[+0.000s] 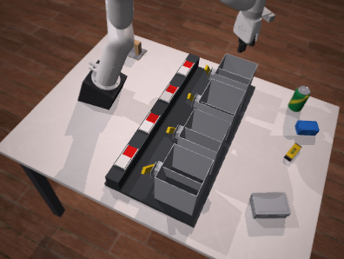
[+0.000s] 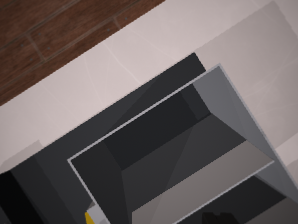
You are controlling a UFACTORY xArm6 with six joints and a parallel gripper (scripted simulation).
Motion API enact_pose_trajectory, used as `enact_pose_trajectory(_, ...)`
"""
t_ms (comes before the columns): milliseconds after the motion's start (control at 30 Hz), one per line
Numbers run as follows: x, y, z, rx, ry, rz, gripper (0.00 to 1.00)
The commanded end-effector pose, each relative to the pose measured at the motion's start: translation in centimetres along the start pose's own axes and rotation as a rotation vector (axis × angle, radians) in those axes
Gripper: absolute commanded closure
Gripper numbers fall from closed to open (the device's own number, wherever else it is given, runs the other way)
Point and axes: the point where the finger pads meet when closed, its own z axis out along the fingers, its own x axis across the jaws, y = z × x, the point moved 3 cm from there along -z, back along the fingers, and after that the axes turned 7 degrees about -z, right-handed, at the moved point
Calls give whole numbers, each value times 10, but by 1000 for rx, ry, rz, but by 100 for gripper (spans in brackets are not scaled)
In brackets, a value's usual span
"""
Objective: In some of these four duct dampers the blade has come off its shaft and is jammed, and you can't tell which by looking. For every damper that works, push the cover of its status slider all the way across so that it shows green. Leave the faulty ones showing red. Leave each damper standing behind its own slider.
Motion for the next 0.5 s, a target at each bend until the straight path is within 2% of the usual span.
enact_pose_trajectory(0,1,-1,-2,8,-7,-167,100)
enact_pose_trajectory(300,1,-1,-2,9,-5,-454,100)
enact_pose_trajectory(467,1,-1,-2,9,-5,-545,100)
